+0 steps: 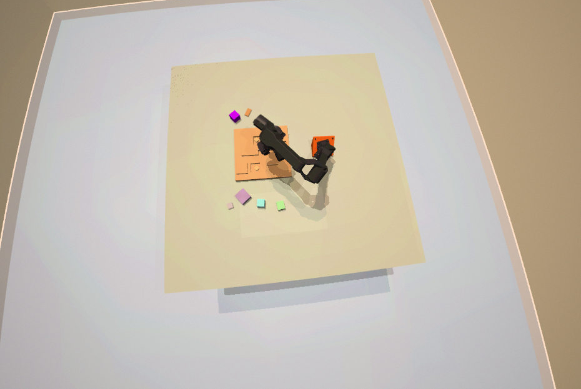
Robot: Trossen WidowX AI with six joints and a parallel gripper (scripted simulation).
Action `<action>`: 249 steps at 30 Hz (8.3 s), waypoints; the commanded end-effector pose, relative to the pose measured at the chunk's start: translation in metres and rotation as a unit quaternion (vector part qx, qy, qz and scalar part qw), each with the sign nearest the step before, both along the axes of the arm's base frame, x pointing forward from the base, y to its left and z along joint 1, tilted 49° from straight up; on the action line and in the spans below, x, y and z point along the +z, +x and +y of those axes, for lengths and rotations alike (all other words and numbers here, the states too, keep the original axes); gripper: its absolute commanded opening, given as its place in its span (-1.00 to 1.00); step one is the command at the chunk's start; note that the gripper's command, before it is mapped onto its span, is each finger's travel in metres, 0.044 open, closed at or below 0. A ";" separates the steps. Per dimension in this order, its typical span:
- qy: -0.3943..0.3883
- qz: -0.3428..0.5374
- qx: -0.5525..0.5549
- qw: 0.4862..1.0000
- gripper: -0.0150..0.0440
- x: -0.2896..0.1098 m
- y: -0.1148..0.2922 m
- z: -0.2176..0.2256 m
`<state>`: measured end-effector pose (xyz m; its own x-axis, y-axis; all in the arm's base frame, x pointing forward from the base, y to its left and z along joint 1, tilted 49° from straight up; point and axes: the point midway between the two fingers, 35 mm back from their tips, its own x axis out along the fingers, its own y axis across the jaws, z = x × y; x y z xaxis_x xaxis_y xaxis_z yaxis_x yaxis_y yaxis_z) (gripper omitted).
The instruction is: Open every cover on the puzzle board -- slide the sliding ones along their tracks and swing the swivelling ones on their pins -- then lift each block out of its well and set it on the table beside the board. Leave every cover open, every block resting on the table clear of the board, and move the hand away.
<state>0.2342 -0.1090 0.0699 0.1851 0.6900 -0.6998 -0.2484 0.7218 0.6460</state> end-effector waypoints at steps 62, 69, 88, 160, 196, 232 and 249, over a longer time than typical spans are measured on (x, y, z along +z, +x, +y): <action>0.022 -0.010 0.003 1.000 -0.22 0.146 0.043 0.137; 0.020 -0.010 0.003 1.000 -0.22 0.138 0.047 0.145; 0.018 -0.010 0.003 1.000 -0.22 0.117 0.055 0.166; 0.023 -0.011 0.003 1.000 1.00 0.130 0.047 0.156; -0.015 -0.068 0.064 0.996 -0.49 0.016 0.057 0.039; 0.001 -0.071 0.062 0.996 -0.49 -0.070 0.033 0.010; 0.036 0.052 -0.059 0.996 -0.49 -0.084 0.037 0.027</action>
<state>0.2708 -0.0838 -0.0131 0.1918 0.7149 -0.6724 -0.0202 0.6878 0.7256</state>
